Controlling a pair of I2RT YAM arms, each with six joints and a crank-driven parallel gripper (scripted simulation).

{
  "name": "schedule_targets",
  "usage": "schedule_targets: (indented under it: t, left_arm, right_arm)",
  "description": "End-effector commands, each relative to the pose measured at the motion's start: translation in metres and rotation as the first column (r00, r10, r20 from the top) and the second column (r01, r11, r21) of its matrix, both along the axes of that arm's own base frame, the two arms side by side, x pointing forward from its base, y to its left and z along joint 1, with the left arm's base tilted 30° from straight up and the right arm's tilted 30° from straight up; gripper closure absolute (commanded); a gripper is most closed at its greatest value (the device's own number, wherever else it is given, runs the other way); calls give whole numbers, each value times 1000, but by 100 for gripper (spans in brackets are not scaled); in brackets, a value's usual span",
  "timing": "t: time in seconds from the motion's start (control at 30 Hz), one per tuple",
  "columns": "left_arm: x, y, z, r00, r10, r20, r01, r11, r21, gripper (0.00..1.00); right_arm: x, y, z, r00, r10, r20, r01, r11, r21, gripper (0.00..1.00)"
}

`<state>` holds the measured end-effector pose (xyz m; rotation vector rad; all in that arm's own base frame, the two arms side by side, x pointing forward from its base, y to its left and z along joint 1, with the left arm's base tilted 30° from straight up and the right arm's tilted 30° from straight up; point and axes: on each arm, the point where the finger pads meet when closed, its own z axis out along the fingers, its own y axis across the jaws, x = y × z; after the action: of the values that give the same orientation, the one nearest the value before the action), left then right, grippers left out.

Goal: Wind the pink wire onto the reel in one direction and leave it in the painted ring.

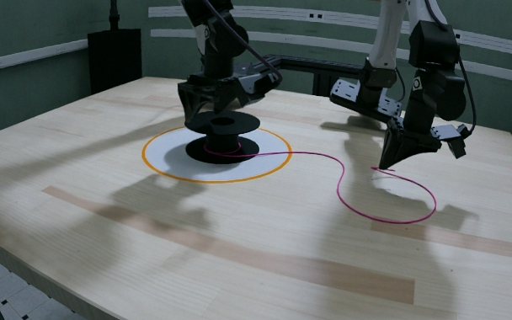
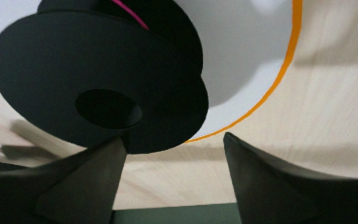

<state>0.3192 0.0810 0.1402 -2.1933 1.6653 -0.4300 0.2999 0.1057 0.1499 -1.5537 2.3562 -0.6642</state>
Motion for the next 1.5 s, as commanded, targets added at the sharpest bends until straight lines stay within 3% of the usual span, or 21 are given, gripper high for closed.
schedule_targets:
  t: [0.0, 0.53, 0.8, 1.27, 1.47]
  left_arm:
    - [4, 5, 7, 1000, 4, 18, -4, 1000, 6, 100]
    - [4, 5, 9, 1000, 2, 18, -3, 1000, 6, 100]
    - [3, 4, 8, 1000, 2, 18, -2, 1000, 6, 100]
    - [1, 3, 6, 1000, 2, 18, -2, 1000, 6, 100]
    - [1, 3, 5, 1000, 2, 18, -2, 1000, 6, 100]
  right_arm:
    - [-1, 6, 4, 996, 90, -2, -90, 996, -4, 15]
    - [0, 11, 2, 996, 90, -2, -90, 996, -4, 15]
    - [17, 3, -31, 996, 90, -2, -90, 996, -4, 15]
    - [20, 1, -27, 996, 90, -2, -90, 996, -4, 15]
    - [20, 1, -27, 996, 90, -2, -90, 996, -4, 22]
